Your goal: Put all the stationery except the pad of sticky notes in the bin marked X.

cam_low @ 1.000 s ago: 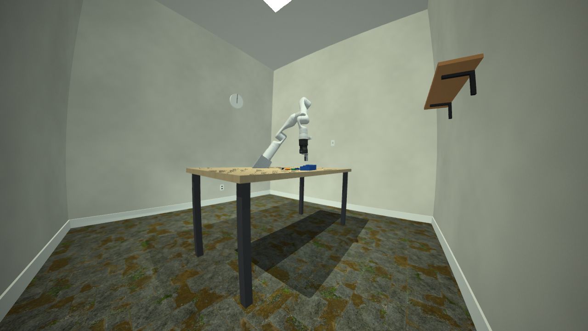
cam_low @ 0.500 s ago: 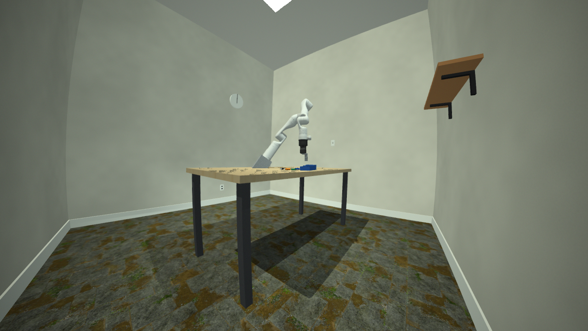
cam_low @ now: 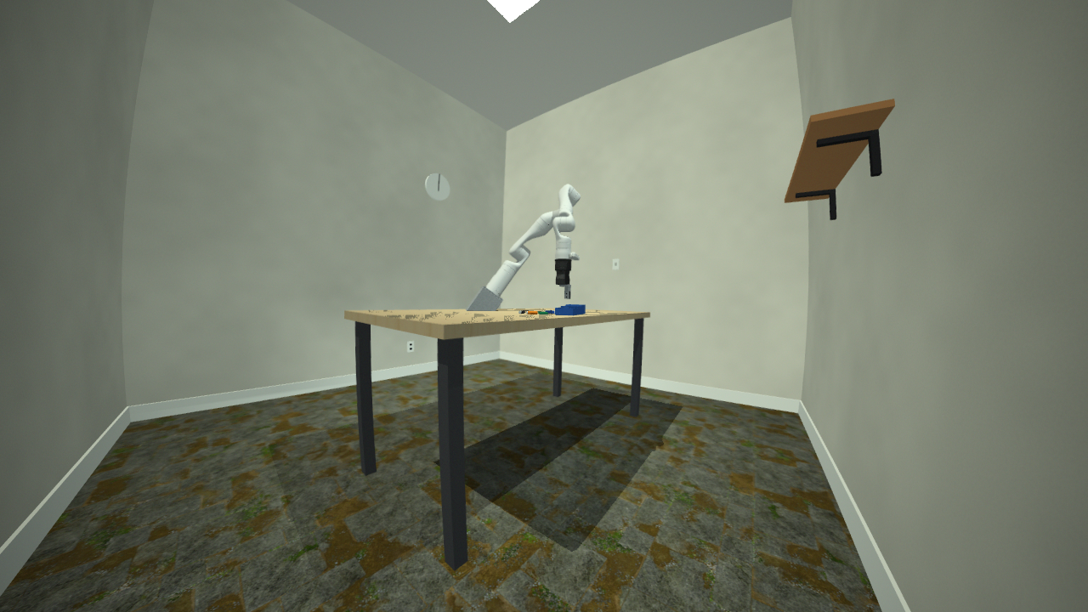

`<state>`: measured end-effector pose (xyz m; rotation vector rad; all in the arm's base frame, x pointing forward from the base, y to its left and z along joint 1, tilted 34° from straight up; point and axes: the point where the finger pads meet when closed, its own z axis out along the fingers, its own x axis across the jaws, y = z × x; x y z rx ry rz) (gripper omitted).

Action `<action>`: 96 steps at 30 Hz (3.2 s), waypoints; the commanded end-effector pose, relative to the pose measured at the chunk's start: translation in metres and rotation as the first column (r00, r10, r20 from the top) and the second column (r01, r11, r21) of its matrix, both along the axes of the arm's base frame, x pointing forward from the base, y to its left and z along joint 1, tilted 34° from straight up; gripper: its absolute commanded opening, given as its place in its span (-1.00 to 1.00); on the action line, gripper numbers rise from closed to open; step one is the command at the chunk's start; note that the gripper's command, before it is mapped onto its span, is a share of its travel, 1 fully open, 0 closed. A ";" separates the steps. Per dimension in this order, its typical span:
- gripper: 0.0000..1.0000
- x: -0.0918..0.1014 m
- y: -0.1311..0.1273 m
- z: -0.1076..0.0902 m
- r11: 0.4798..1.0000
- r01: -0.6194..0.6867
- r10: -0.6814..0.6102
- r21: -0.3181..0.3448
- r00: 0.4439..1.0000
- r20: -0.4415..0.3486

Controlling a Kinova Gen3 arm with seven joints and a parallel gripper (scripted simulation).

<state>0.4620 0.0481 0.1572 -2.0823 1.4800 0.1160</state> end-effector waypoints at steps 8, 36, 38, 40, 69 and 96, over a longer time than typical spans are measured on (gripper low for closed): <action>-0.39 0.004 0.011 -0.018 1.000 -0.003 0.003 0.001 1.000 -0.004; -0.39 0.012 0.029 -0.047 1.000 -0.003 0.003 0.001 1.000 -0.004; -0.39 0.013 0.029 -0.047 1.000 -0.003 0.003 0.001 1.000 -0.004; -0.39 0.013 0.029 -0.047 1.000 -0.003 0.003 0.001 1.000 -0.004; -0.39 0.013 0.029 -0.047 1.000 -0.003 0.003 0.001 1.000 -0.004; -0.39 0.005 0.013 -0.020 1.000 -0.003 0.003 0.001 1.000 -0.004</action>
